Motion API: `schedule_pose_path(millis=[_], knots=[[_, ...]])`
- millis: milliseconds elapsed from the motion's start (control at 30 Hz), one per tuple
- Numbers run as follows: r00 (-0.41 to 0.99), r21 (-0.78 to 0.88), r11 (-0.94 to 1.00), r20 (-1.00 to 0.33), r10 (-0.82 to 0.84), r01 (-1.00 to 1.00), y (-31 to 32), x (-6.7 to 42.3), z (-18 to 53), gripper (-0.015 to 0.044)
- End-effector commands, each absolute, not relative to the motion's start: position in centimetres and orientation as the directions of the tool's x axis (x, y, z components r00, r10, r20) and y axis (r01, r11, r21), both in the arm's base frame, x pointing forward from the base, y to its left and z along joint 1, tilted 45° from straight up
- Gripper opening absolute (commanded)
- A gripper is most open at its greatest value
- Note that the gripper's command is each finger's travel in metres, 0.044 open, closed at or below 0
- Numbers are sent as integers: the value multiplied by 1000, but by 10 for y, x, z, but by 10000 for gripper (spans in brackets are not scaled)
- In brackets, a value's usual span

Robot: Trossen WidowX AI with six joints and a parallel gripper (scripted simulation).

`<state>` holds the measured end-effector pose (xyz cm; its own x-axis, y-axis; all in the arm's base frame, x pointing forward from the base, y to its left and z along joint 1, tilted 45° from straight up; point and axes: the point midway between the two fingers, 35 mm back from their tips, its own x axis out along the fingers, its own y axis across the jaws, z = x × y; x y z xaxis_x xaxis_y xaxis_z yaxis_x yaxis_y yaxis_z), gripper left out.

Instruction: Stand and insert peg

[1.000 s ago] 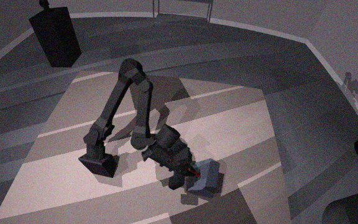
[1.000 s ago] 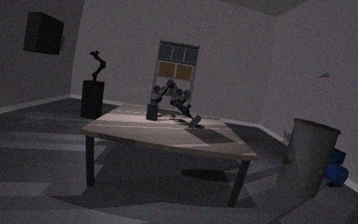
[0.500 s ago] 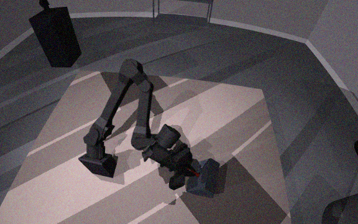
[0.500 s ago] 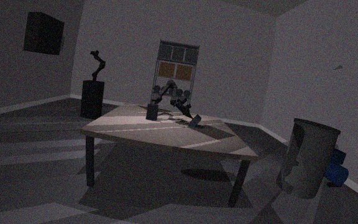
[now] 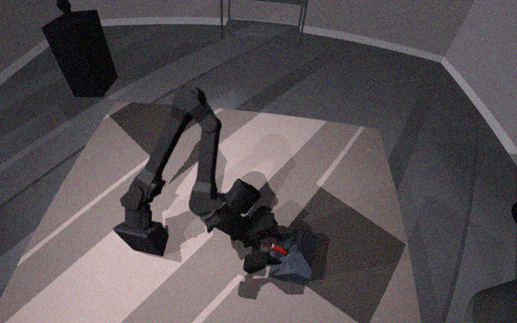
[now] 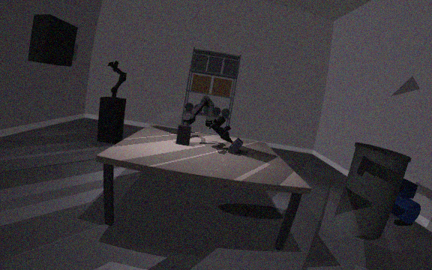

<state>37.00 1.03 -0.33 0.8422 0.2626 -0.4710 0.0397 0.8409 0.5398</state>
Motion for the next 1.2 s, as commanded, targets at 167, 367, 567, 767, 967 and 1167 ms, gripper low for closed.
schedule_pose_path(millis=[167,367,567,767,967,1167], knots=[[843,539,841,-471,262,40,7,364,2,440],[843,539,841,-471,261,40,5,360,6,440],[843,539,841,-471,260,41,3,356,9,440],[843,539,842,-471,260,41,1,352,13,440],[843,539,842,-471,259,42,-1,348,16,440],[844,539,842,-471,258,43,-3,345,19,440]])
